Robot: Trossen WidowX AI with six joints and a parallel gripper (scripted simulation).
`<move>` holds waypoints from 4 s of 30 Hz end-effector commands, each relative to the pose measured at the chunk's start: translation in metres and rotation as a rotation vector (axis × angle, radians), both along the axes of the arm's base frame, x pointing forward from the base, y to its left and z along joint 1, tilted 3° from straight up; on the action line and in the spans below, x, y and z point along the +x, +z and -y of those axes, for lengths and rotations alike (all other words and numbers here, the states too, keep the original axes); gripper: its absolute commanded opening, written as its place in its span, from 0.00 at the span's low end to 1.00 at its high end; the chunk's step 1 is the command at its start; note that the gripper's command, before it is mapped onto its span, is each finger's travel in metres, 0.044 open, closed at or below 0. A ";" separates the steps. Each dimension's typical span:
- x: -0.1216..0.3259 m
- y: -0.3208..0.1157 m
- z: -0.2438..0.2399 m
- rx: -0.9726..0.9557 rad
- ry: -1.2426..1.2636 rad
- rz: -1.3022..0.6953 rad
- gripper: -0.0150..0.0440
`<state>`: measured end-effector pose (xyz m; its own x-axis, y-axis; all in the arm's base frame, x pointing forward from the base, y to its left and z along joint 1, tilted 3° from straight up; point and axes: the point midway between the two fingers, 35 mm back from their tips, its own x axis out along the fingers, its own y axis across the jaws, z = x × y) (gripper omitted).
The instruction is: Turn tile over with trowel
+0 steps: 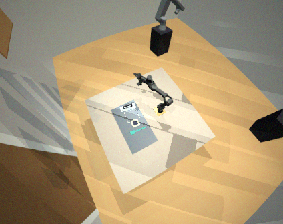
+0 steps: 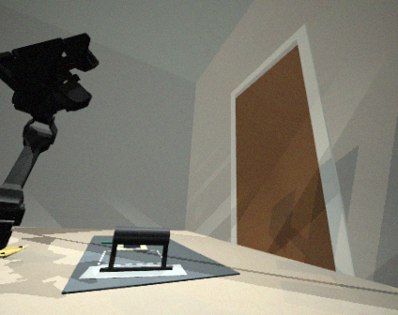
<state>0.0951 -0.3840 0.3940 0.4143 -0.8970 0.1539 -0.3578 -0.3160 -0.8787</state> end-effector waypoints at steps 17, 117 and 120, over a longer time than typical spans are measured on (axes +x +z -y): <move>0.088 -0.062 0.034 0.602 0.113 0.251 0.71; 0.234 -0.279 -0.104 1.817 -0.780 0.313 0.48; 0.234 -0.279 -0.104 1.817 -0.780 0.313 0.47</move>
